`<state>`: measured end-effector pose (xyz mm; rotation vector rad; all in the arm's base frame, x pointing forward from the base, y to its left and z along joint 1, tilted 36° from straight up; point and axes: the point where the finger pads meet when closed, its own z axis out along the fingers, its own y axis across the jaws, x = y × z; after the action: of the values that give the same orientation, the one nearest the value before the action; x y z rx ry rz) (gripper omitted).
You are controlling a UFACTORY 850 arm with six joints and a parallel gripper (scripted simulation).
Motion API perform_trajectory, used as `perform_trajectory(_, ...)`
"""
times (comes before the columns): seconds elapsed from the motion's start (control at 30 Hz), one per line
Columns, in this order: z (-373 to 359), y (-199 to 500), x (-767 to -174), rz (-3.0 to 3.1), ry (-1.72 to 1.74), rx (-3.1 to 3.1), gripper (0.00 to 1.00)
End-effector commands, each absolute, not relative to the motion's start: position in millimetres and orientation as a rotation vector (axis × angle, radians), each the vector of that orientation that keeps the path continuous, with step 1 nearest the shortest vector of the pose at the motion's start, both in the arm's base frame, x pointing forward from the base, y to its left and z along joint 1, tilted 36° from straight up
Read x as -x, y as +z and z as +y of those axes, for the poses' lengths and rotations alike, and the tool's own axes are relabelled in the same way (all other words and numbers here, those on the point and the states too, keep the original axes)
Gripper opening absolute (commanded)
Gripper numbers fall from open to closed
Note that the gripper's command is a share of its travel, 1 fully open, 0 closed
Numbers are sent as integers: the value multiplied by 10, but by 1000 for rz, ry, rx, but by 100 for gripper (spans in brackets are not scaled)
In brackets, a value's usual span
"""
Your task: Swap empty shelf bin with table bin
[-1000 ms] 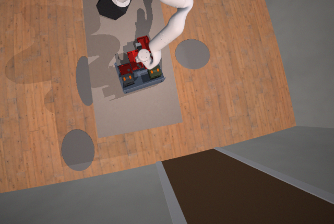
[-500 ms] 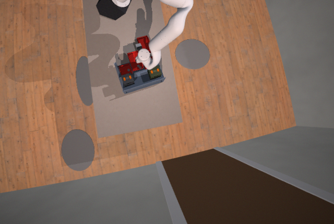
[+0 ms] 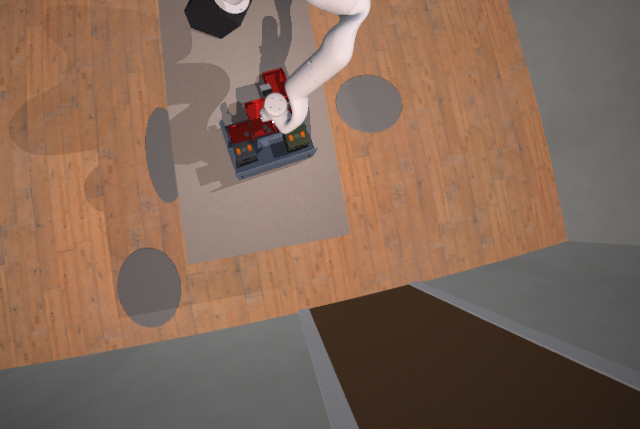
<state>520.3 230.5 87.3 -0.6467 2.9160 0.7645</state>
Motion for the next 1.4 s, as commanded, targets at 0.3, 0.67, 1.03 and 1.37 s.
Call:
perform_trajectory(0.3, 2305, 879, -5212, 2913, 764, 645, 0)
perform_trajectory(0.67, 2305, 880, -5214, 2913, 764, 645, 0)
perform_trajectory(1.03, 2314, 886, -5237, 2908, 765, 642, 0)
perform_trajectory(1.37, 2330, 897, -5280, 2897, 766, 635, 0)
